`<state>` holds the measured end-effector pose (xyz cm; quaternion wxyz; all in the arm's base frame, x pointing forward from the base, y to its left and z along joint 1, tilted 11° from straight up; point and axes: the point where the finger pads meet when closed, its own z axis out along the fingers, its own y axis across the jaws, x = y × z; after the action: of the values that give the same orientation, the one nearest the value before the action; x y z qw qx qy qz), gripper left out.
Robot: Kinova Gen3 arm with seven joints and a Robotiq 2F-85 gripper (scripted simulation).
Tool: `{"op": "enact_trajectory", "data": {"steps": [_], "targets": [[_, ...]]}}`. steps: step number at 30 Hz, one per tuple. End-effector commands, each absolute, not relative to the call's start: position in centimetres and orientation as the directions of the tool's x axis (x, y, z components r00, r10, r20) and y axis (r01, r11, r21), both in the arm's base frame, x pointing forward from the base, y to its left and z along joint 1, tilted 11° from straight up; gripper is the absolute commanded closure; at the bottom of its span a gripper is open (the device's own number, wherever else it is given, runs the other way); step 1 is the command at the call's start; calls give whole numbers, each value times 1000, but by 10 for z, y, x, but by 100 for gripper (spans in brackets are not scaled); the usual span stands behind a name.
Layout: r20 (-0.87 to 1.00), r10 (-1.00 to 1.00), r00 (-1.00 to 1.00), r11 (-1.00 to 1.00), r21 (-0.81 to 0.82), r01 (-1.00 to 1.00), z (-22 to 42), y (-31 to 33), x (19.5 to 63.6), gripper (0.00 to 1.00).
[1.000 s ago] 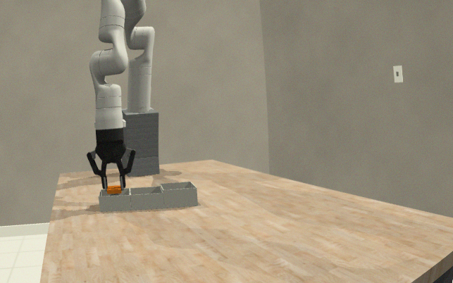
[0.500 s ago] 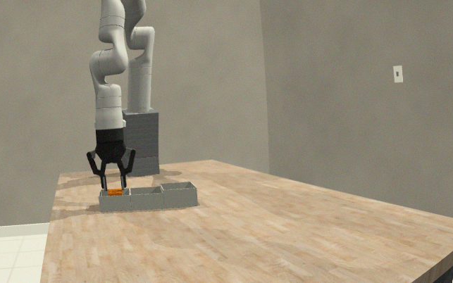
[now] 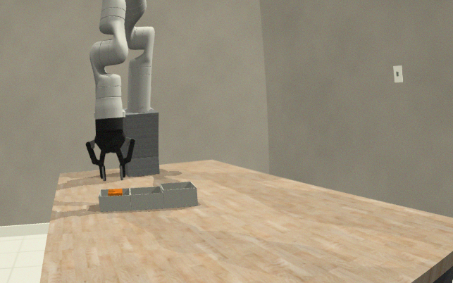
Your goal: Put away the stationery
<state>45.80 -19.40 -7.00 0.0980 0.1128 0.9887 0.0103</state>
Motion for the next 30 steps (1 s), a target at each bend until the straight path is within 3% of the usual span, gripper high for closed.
{"op": "enact_trajectory", "data": {"steps": [1,4,5,30], "targets": [[-196,225,-955,974,42,221,-68,-195,459,54],[-196,225,-955,974,42,221,-68,-195,460,54],[-196,225,-955,974,42,221,-64,-195,459,0],[-196,225,-955,974,42,221,19,-195,442,0]]}}
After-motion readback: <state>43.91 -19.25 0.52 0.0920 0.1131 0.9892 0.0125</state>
